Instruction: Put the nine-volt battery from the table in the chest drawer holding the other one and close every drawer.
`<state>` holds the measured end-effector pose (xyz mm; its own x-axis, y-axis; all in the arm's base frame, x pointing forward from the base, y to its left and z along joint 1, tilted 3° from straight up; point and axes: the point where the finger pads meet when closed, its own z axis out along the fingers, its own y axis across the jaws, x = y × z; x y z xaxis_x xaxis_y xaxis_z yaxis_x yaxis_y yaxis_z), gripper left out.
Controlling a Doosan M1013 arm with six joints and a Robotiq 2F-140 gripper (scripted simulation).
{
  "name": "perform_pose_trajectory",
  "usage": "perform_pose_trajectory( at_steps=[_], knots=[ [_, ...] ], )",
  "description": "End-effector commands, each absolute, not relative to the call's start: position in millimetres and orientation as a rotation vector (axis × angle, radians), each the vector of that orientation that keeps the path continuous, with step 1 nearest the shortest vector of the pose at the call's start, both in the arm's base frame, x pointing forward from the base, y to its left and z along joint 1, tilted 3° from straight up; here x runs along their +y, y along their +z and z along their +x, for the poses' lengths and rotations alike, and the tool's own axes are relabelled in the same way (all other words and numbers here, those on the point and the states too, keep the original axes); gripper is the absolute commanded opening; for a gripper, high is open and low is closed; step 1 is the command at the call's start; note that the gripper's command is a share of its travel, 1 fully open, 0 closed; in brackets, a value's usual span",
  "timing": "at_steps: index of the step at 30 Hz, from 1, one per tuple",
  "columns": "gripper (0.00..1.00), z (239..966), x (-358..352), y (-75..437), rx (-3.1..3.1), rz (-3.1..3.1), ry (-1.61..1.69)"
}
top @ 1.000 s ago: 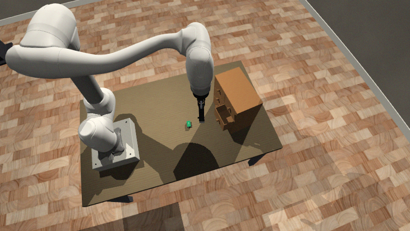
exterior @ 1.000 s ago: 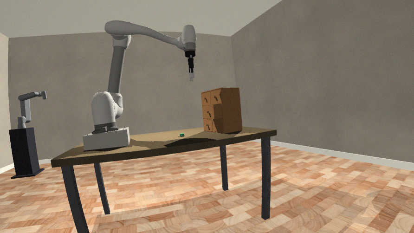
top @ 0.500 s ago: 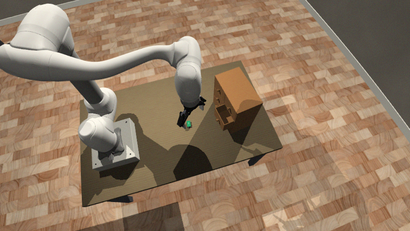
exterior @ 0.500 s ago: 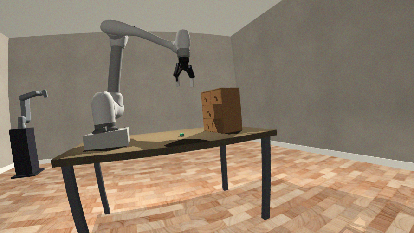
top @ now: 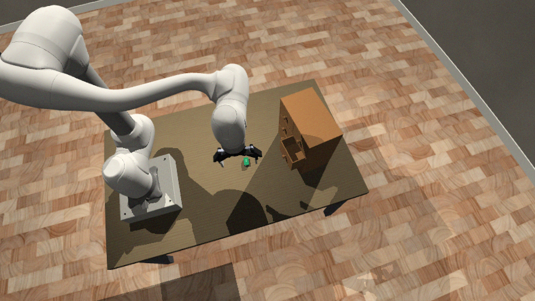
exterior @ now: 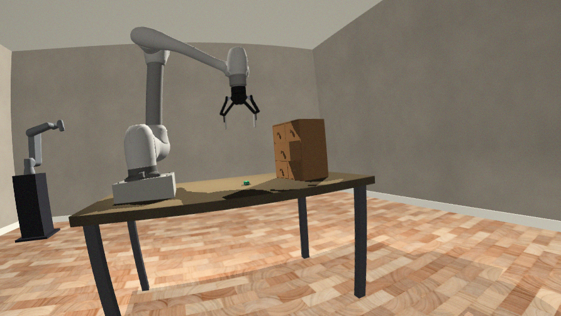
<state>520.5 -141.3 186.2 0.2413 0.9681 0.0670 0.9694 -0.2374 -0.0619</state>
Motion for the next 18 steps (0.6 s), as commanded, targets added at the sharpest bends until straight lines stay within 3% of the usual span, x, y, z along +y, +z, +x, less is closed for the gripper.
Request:
perform_pose_trajectory(
  at_steps=[1, 18],
  knots=[
    [1.0, 507.0, -140.6, 176.6, -1.537, -2.653, 0.003],
    [1.0, 502.0, -140.0, 171.2, -0.351, -3.076, 0.037]
  ],
)
